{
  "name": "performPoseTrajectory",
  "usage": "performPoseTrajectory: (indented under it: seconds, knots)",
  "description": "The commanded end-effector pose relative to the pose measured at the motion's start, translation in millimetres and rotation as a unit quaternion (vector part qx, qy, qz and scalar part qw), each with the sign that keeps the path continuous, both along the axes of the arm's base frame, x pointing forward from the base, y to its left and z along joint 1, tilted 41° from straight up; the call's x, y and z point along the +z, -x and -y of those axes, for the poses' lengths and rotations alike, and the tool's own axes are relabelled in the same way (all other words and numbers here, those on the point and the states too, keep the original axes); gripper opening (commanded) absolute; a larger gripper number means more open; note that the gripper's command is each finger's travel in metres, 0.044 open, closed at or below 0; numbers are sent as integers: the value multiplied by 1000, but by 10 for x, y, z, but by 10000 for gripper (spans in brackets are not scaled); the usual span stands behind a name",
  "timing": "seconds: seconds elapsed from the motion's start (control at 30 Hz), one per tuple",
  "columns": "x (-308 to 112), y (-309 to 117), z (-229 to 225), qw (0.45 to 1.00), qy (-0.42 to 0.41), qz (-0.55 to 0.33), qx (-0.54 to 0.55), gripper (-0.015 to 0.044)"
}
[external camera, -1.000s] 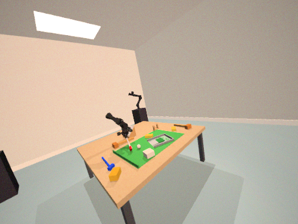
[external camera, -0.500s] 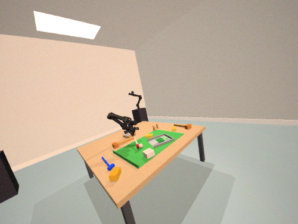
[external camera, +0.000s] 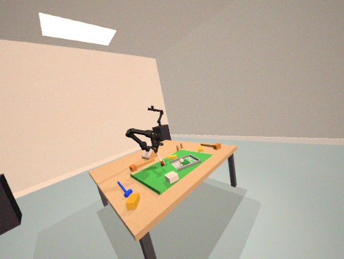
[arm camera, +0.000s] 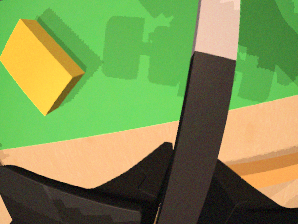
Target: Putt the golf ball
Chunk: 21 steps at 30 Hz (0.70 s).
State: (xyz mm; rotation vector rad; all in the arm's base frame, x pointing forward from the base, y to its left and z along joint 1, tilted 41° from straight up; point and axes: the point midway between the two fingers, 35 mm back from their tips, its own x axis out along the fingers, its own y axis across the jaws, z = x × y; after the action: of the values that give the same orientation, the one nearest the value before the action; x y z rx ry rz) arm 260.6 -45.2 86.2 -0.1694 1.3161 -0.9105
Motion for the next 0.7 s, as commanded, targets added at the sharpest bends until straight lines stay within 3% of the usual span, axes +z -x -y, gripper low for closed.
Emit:
performPoseTrajectory:
  seconds: [0.0,0.67]
  knots:
    - [143,-9,-126,1000,-1,4,1,0]
    - [109,-5,-98,1000,0,2,2,0]
